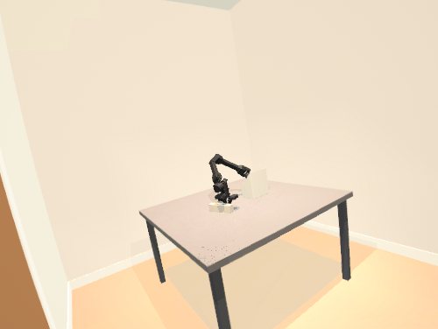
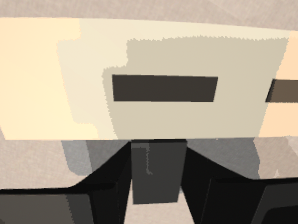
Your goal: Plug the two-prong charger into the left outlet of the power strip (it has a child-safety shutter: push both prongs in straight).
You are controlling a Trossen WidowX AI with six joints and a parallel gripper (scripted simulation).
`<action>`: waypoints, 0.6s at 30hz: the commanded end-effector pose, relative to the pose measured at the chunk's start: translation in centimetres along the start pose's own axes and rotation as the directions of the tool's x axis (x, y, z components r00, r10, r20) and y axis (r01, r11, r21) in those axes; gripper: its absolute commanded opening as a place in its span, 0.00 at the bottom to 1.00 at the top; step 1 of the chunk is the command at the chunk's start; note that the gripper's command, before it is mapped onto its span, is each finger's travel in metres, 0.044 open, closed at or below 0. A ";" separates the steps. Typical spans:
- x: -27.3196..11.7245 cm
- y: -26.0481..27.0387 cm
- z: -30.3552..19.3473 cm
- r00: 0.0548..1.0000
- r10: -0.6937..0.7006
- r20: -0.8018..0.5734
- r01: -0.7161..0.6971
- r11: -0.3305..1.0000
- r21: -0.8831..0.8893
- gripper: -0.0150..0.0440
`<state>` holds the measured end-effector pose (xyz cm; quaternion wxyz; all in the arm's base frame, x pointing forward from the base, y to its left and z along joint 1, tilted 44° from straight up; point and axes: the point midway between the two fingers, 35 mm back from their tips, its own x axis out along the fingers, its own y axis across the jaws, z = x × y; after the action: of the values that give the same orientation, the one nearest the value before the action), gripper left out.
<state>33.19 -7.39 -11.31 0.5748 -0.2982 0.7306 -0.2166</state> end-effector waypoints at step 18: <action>-0.1 -0.1 0.7 1.000 -0.002 0.004 0.002 1.000 -0.003 0.25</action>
<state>33.26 -7.40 -11.29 0.5701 -0.3002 0.7338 -0.2154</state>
